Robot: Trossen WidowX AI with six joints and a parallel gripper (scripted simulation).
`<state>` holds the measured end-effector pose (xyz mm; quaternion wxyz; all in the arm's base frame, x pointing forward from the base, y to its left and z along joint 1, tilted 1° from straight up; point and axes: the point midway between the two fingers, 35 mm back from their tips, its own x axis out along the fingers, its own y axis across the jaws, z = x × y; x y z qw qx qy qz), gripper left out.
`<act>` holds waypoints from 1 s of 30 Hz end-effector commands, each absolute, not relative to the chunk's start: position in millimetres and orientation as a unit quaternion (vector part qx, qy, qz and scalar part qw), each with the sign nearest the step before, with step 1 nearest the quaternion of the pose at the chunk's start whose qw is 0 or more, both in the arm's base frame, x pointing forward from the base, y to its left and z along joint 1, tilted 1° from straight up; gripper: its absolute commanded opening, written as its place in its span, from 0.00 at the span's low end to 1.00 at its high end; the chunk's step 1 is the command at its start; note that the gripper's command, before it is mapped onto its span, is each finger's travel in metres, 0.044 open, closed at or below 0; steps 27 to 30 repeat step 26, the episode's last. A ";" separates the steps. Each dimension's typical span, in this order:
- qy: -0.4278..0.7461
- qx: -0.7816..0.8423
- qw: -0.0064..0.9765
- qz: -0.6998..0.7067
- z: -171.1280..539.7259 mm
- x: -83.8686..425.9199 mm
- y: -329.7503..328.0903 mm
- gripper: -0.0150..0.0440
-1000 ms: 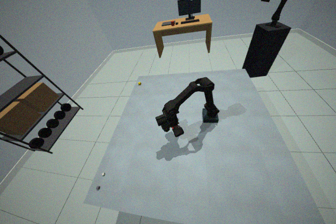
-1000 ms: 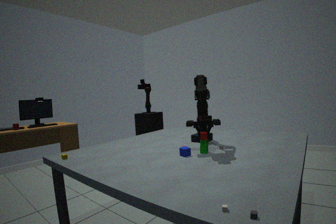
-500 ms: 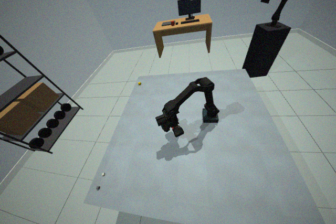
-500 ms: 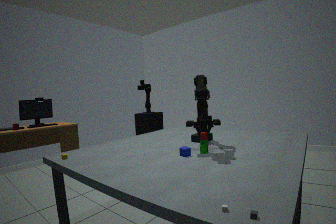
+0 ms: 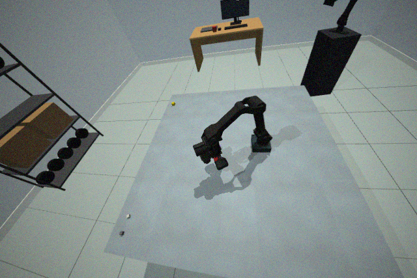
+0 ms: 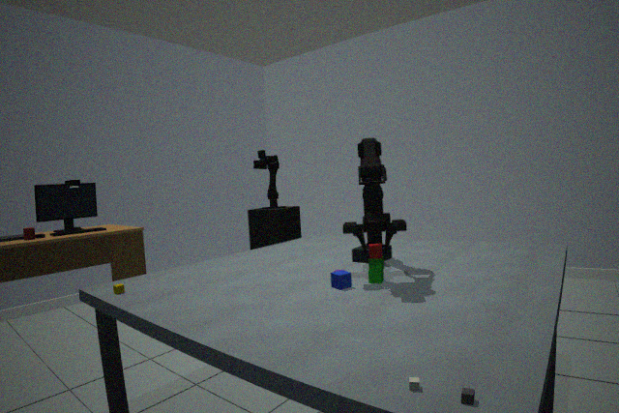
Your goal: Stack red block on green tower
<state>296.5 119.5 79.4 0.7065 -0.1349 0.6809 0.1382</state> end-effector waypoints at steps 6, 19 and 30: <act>0.681 -0.135 0.707 0.138 78.9 296.6 119.4 1.00; 0.681 -0.135 0.707 0.138 78.9 296.6 119.4 1.00; 0.681 -0.135 0.707 0.138 78.9 296.6 119.4 1.00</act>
